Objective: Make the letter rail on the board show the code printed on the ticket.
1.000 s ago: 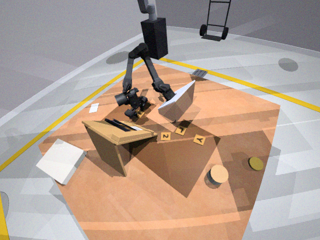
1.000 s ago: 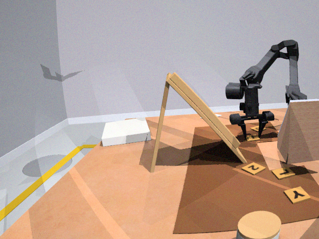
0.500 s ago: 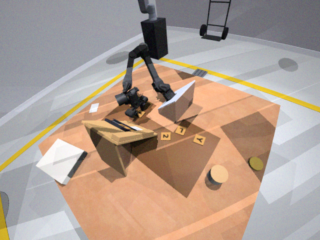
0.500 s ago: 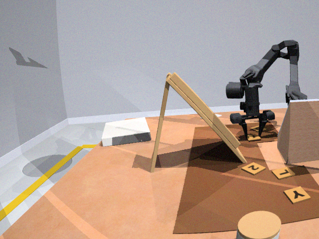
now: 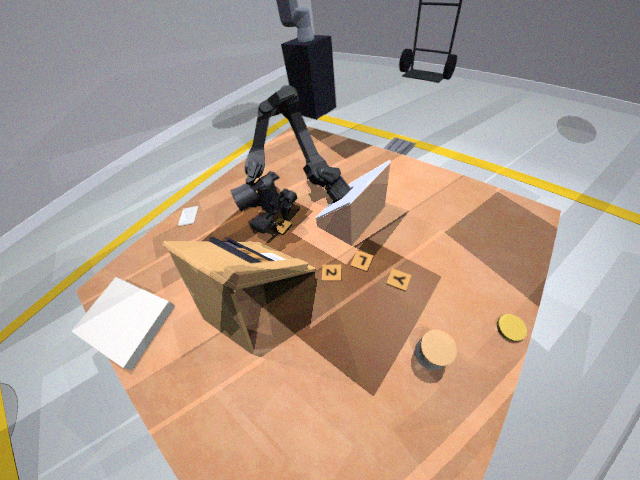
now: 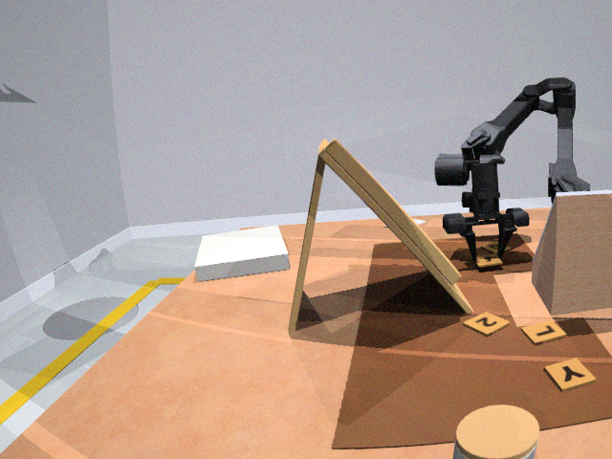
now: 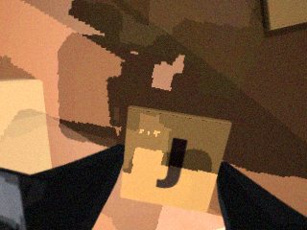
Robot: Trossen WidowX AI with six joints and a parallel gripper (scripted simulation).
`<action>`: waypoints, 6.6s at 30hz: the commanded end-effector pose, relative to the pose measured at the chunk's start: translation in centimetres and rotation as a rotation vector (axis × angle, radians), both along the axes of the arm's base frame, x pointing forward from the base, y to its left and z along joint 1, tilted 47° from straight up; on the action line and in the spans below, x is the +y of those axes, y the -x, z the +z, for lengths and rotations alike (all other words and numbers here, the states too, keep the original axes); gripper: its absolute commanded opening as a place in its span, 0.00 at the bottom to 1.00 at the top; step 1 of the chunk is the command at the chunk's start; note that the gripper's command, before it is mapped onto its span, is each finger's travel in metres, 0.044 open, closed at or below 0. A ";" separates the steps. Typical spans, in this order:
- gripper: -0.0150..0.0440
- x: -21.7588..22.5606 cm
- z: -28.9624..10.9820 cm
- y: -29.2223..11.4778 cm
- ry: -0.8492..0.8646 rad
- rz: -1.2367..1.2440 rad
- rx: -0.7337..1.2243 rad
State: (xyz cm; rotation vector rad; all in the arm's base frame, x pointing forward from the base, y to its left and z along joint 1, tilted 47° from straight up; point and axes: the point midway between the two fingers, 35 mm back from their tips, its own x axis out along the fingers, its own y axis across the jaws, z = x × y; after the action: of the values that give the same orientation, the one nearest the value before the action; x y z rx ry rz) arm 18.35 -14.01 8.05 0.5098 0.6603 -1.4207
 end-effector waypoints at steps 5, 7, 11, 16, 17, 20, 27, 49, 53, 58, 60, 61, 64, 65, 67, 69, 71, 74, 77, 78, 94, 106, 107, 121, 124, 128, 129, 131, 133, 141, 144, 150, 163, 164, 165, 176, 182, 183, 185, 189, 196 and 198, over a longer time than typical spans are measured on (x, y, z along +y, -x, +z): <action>0.25 0.4 0.3 0.0 0.004 -0.001 -0.006; 0.25 0.5 0.4 0.1 0.004 -0.001 -0.006; 0.25 0.7 0.4 0.2 0.004 -0.001 -0.006; 0.25 1.0 0.5 0.3 0.004 -0.001 -0.006; 0.25 1.0 0.6 0.3 0.004 -0.001 -0.006; 0.25 1.2 0.6 0.3 0.004 -0.001 -0.006; 0.25 1.5 0.8 0.4 0.003 -0.001 -0.006; 0.25 1.4 3.7 -5.6 -0.039 0.409 0.091; 0.25 2.0 5.1 -7.5 -0.019 0.526 0.086; 0.25 2.9 7.2 -9.9 0.024 0.677 0.070; 0.25 3.3 8.0 -10.7 0.043 0.728 0.065; 0.25 3.2 8.2 -10.9 0.048 0.743 0.069; 0.25 2.9 9.0 -11.7 0.076 0.806 0.085; 0.25 2.8 9.3 -12.0 0.087 0.827 0.091; 0.25 2.6 9.9 -12.5 0.110 0.869 0.103; 0.25 2.5 10.3 -12.9 0.129 0.906 0.117; 0.25 2.5 10.9 -13.4 0.154 0.954 0.135; 0.25 2.5 11.5 -14.0 0.189 1.020 0.166; 0.25 2.5 12.1 -14.7 0.230 1.097 0.205; 0.25 2.5 12.3 -14.9 0.245 1.123 0.218; 0.25 2.8 15.4 -18.0 0.532 1.494 0.443; 0.25 2.9 16.5 -18.9 0.656 1.601 0.529; 0.25 2.9 16.5 -18.9 0.656 1.601 0.528; 0.25 2.9 16.6 -19.0 0.656 1.601 0.528; 0.25 2.9 16.6 -19.0 0.656 1.601 0.528; 0.25 2.9 16.6 -19.0 0.656 1.601 0.528; 0.25 2.9 16.6 -19.0 0.656 1.601 0.528; 0.25 2.9 16.6 -19.0 0.656 1.601 0.528; 0.25 2.9 16.6 -19.0 0.656 1.601 0.528; 0.25 2.9 16.6 -19.0 0.656 1.601 0.528; 0.25 2.9 16.6 -19.0 0.656 1.601 0.528; 0.25 2.9 16.6 -19.0 0.656 1.601 0.528; 0.25 2.9 16.6 -19.0 0.656 1.601 0.528; 0.25 2.9 16.6 -19.0 0.656 1.601 0.528; 0.25 2.9 16.6 -19.0 0.656 1.601 0.528; 0.25 2.9 16.6 -19.0 0.656 1.601 0.528; 0.25 2.9 16.6 -19.0 0.656 1.601 0.528; 0.25 2.9 16.6 -19.0 0.656 1.601 0.528; 0.25 2.9 16.6 -19.0 0.656 1.601 0.528; 0.25 2.9 16.6 -19.0 0.656 1.601 0.528; 0.25 2.9 16.6 -19.0 0.656 1.601 0.528; 0.25 2.9 16.6 -19.0 0.656 1.601 0.528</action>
State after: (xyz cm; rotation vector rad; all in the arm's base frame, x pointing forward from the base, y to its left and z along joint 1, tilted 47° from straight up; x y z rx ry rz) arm 37.27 -11.18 24.50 -0.8447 0.6675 -0.1172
